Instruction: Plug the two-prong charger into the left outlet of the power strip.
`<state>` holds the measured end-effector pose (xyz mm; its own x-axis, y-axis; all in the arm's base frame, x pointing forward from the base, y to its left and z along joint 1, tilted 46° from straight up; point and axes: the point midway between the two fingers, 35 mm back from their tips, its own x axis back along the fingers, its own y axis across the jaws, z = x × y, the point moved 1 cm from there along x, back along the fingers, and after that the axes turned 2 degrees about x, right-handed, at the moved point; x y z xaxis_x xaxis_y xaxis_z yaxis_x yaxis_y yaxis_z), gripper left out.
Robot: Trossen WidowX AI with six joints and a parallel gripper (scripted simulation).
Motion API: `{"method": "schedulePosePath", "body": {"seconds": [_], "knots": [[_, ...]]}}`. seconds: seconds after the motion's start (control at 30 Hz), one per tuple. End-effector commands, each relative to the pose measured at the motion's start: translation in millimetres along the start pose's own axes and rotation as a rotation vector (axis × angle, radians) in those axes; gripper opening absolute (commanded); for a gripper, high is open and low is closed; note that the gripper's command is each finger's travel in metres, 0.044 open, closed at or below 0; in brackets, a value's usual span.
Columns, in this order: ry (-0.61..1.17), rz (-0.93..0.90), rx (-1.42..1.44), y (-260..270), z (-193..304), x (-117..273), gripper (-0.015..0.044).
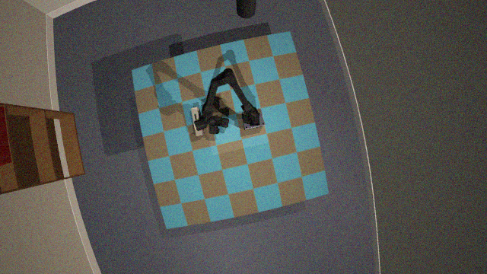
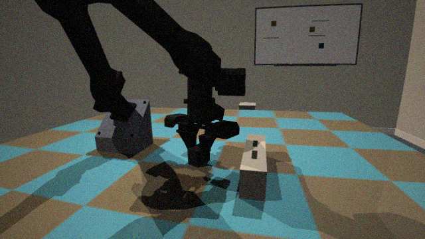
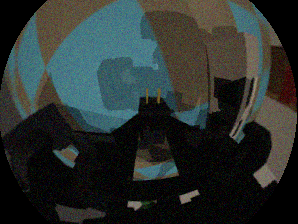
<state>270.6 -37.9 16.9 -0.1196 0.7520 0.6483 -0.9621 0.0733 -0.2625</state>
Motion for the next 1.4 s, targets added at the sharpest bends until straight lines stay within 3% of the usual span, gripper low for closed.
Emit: {"method": "schedulePosePath", "body": {"seconds": [0.0,0.47,1.37], "knots": [[-0.002,0.002,-0.002,-1,0,6,0.0000],[0.003,0.002,0.004,3,5,55,0.0000],[-0.010,-0.022,-0.394,-1,0,40,0.0000]]}}
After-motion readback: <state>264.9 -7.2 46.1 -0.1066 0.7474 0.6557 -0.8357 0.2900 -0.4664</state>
